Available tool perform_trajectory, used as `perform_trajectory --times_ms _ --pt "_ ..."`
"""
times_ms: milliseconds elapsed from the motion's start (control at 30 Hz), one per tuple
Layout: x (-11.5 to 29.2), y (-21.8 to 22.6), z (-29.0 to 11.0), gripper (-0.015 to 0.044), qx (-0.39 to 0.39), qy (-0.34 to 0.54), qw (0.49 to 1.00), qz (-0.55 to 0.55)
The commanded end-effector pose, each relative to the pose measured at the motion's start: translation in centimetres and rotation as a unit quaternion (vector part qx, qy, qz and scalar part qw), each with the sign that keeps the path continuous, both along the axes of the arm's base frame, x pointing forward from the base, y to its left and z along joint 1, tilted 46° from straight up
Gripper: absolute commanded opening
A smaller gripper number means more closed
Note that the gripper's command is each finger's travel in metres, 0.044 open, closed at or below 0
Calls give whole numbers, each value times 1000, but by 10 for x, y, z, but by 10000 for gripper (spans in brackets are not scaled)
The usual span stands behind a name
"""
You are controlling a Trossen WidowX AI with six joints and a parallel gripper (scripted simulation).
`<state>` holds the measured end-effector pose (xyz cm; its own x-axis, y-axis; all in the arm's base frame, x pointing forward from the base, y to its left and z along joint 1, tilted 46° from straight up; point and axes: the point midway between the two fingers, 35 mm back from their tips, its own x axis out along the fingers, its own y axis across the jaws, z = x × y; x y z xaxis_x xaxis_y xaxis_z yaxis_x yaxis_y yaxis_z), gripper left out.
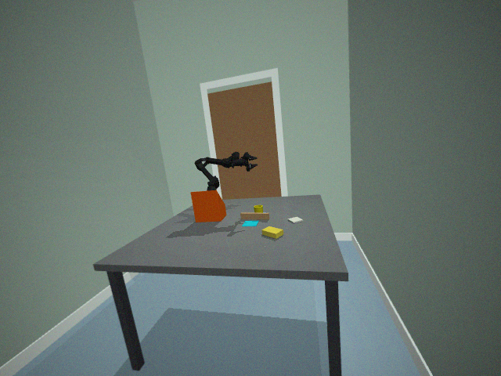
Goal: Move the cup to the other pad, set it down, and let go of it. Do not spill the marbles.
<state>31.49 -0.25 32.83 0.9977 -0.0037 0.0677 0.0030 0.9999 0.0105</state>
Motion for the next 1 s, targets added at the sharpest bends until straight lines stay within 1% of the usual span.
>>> perform_trajectory --times_ms 0,67,133,200,267,333,433,533,667,767,800,833,867,967 --pt "2 1 -2 374 5 5 1000 3" --pt "15 5 -22 321 49 50 997 22" --pt "31 11 -53 269 121 120 984 44" --pt "44 18 -85 216 196 192 960 56" --pt "53 24 -117 167 272 263 924 58" --pt "58 30 -148 167 349 332 875 49" --pt "59 40 -192 167 458 426 780 19" --pt "55 50 -232 167 556 505 660 -33" --pt "41 62 -280 167 655 582 465 -130" --pt "26 71 -310 167 701 609 301 -216" --pt "22 73 -317 167 709 612 255 -241" --pt "20 74 -321 167 713 612 227 -256" --pt "19 74 -322 167 714 612 217 -261" --pt "19 74 -322 167 714 612 217 -261"
